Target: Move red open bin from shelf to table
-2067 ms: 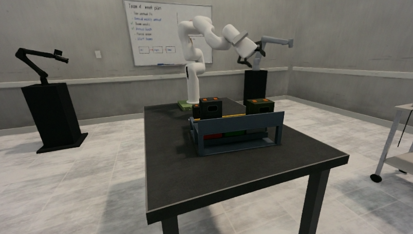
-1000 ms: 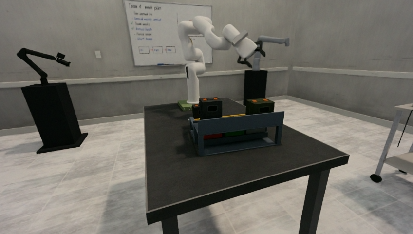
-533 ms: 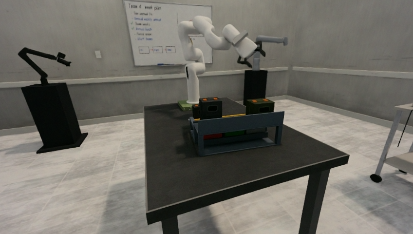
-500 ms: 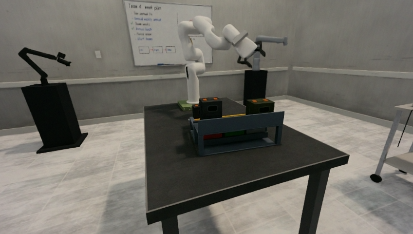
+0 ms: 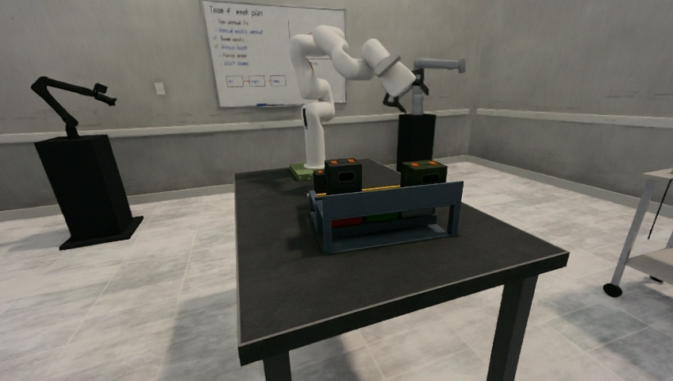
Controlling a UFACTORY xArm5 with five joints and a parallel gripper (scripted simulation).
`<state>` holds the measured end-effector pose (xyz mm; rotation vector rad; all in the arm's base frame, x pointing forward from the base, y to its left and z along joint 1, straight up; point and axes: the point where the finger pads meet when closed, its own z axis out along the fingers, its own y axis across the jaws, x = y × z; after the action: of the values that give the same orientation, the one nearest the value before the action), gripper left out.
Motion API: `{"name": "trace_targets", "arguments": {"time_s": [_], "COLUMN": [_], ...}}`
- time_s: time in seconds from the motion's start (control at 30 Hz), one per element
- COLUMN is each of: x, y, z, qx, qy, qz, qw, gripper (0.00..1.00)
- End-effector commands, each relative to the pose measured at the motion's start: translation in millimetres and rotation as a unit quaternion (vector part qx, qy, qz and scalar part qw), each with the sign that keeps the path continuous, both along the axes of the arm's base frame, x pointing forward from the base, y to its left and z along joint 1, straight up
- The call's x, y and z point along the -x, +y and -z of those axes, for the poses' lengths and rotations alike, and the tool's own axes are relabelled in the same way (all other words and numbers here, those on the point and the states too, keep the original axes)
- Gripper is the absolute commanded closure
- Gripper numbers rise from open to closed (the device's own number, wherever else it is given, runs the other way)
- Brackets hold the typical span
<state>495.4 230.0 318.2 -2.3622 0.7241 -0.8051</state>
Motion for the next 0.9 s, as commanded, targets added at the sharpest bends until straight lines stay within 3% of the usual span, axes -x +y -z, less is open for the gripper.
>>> {"name": "trace_targets", "arguments": {"time_s": [0.0, 0.87], "x": [1.4, 9.7], "y": [-11.9, -67.4], "z": [5.2, 39.9], "qx": [0.003, -0.006], "qy": [0.009, 0.086], "qz": [0.023, 0.113], "qw": [1.0, 0.99], "gripper": [0.0, 0.0]}}
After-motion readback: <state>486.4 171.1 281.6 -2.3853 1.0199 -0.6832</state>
